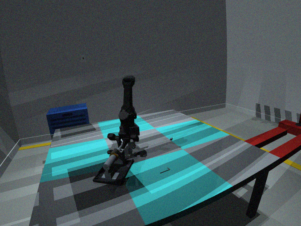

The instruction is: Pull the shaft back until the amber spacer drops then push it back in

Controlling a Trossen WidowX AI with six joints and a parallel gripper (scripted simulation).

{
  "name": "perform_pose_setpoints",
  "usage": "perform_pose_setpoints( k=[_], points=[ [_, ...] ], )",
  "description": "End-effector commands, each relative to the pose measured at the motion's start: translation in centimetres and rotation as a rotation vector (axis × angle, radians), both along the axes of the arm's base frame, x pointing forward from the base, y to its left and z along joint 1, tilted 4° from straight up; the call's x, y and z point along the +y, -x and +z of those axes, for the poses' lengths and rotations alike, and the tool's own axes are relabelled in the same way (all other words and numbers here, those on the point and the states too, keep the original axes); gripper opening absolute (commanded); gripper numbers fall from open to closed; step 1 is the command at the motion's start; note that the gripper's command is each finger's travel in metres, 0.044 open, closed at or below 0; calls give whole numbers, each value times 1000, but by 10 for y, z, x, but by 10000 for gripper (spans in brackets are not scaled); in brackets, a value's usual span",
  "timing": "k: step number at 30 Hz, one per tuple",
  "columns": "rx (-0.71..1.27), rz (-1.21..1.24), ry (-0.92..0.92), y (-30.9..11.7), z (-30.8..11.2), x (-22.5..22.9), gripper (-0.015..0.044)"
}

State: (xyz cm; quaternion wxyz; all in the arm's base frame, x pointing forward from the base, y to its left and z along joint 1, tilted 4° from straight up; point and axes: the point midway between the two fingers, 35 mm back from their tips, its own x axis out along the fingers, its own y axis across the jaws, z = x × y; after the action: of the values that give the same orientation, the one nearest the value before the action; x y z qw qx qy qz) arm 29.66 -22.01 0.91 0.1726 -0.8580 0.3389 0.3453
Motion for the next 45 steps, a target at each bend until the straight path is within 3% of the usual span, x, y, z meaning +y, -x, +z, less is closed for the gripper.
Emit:
perform_pose_setpoints(
  k=[1,45],
  points=[
    [0,-1,-1,1,0,1,0],
    [0,-1,-1,5,0,5,0]
  ],
)
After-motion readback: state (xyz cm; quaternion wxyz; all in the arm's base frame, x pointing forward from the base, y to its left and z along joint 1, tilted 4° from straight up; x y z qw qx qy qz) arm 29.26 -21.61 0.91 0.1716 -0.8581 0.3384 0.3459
